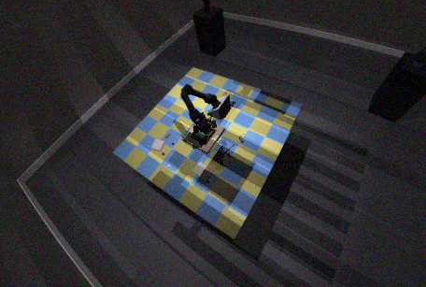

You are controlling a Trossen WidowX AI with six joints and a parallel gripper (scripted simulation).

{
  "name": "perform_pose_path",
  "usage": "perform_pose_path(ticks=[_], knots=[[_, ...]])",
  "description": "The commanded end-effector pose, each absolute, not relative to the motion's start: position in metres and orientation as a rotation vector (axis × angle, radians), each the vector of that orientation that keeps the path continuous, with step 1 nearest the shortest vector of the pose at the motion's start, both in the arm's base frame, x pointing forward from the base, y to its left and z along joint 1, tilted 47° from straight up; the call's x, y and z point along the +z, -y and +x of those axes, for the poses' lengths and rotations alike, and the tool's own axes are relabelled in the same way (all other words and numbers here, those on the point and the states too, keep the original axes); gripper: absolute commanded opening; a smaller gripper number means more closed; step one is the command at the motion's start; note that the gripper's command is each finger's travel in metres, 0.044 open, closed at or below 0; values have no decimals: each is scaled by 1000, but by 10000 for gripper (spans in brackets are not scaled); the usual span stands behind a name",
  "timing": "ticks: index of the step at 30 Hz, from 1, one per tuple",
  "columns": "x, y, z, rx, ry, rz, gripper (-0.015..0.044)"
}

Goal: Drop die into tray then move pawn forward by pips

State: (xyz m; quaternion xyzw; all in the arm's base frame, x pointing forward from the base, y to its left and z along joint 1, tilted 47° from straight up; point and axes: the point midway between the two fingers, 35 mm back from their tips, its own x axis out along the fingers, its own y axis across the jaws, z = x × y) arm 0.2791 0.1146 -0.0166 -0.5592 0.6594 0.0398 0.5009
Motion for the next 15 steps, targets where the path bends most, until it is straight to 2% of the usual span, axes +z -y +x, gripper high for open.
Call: perform_pose_path(ticks=[1, 15], knots=[[-11, -102, 277, 191, -1612, -1453, 0], [7, -69, 273, 522, -1639, -1745, 0]])
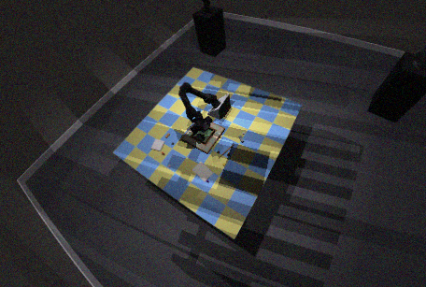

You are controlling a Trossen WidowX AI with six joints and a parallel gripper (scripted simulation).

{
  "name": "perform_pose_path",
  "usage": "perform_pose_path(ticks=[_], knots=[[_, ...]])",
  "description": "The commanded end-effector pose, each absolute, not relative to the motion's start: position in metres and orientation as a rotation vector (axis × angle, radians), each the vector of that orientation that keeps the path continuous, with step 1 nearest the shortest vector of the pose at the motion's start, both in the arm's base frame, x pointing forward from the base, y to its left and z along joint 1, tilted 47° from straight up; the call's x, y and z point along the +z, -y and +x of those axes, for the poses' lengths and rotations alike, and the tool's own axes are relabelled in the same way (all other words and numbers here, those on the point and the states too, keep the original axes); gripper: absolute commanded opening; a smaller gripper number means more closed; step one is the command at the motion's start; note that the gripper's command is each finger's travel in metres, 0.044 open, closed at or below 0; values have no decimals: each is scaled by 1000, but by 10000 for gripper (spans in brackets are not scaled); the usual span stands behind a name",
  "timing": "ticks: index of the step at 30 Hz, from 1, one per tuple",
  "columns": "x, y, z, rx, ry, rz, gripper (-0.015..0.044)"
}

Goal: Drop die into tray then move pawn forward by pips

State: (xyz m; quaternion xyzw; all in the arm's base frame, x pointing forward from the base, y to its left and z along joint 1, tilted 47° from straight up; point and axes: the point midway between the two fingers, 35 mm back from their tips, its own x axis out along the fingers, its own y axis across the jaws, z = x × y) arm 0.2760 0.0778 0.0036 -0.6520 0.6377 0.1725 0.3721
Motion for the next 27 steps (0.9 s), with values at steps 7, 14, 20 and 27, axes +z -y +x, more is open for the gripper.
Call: perform_pose_path(ticks=[7, 14, 20, 27], knots=[[15, -52, 270, 696, -1638, -1885, 0], [17, -49, 269, 733, -1637, -1914, 0], [12, -45, 265, 841, -1626, -1808, 0], [6, -42, 260, 1035, -1541, -1611, 0]])
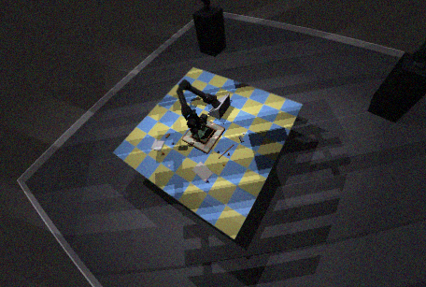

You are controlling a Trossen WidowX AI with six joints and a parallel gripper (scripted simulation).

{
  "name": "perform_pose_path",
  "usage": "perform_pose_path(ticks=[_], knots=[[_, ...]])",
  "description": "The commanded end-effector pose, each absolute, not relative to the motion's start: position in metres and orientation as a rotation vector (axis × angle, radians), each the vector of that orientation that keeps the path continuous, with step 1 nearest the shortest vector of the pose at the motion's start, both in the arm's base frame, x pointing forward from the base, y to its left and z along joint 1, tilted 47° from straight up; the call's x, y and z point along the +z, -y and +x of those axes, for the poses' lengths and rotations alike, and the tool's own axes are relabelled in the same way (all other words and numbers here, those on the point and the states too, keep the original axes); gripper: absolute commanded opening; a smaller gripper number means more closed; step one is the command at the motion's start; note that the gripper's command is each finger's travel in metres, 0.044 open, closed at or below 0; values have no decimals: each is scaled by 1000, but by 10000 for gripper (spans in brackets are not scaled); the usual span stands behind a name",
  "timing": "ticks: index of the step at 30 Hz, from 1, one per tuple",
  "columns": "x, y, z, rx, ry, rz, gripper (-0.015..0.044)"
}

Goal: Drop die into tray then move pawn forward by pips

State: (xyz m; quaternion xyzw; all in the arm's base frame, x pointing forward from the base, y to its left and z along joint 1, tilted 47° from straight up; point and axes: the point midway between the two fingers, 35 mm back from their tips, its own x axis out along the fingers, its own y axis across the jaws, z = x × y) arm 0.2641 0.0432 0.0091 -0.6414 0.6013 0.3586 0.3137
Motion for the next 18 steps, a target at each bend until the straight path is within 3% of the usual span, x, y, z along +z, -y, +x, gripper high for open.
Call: perform_pose_path(ticks=[1, 18], knots=[[5, -41, 260, 1060, -1522, -1585, 0], [5, -40, 261, 1308, -1084, -1296, 0]])
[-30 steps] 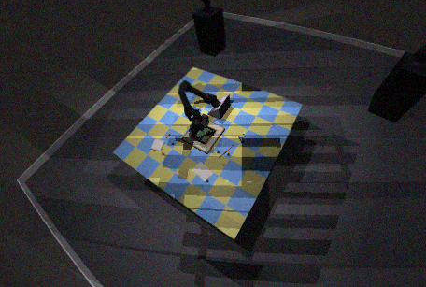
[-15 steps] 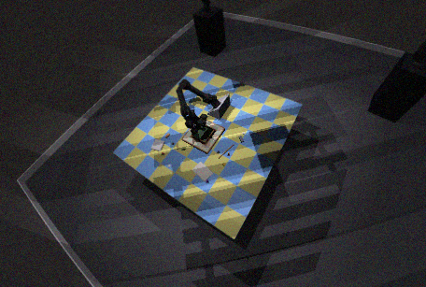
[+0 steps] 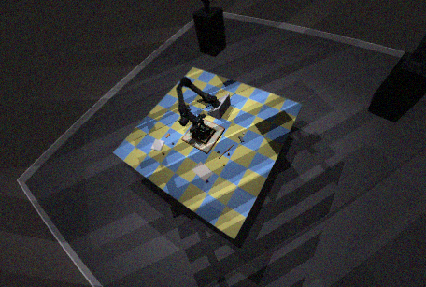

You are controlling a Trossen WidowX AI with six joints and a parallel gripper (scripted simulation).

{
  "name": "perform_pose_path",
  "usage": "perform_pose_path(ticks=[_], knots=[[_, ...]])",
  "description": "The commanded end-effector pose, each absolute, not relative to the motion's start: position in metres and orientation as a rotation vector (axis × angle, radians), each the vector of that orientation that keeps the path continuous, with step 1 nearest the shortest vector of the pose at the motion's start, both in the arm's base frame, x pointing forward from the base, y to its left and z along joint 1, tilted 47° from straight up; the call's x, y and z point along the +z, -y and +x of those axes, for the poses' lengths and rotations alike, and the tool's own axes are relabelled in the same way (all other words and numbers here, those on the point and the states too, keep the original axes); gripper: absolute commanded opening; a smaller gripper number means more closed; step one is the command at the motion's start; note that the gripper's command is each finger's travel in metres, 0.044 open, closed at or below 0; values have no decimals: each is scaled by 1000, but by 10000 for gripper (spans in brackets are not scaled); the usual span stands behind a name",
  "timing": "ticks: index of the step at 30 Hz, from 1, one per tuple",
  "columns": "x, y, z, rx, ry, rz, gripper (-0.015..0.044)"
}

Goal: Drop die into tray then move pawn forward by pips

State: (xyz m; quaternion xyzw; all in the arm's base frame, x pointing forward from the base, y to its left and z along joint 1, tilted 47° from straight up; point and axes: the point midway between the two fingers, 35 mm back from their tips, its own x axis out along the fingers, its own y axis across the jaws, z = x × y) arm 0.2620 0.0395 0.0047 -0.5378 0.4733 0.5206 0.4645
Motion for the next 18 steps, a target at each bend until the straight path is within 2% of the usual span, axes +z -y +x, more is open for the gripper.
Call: perform_pose_path(ticks=[1, 7, 18], knots=[[5, -40, 261, 1308, -1084, -1296, 0], [47, -44, 270, 1307, -1083, -1297, 0], [47, -43, 269, 1308, -1083, -1297, 0]])
